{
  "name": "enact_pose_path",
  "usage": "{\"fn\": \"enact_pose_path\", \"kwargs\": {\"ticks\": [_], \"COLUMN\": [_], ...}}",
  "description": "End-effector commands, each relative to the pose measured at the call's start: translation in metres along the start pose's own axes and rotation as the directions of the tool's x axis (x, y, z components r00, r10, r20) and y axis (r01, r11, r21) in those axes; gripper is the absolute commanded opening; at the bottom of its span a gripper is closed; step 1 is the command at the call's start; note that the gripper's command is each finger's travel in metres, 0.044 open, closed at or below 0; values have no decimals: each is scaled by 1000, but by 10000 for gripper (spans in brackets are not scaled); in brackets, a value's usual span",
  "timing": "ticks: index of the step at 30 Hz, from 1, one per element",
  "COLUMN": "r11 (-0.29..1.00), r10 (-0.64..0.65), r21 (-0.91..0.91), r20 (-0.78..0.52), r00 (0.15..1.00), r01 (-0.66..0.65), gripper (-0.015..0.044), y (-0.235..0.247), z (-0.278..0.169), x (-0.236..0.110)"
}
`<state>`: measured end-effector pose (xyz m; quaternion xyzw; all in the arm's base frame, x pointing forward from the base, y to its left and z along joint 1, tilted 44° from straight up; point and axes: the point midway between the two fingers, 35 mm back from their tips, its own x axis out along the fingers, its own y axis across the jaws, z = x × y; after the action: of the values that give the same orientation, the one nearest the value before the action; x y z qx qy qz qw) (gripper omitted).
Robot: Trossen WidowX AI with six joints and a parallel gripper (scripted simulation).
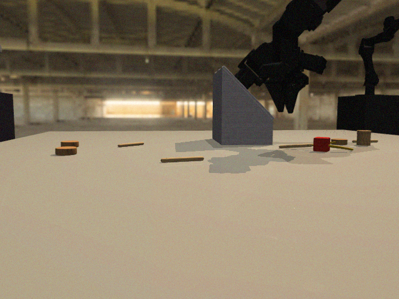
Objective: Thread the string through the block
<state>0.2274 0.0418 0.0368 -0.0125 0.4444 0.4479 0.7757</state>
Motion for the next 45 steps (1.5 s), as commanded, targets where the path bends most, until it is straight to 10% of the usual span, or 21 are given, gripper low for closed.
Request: {"fn": "enact_pose_path", "kwargs": {"ticks": [1,45], "r11": [1000,1000], "r10": [-2,-4], "r21": [-3,0], "r20": [-1,4], "r00": [1000,1000], "r01": [2,4], "gripper": [440,440], "y": [-1,-2], "z": [1,2], "x": [-13,-16]}}
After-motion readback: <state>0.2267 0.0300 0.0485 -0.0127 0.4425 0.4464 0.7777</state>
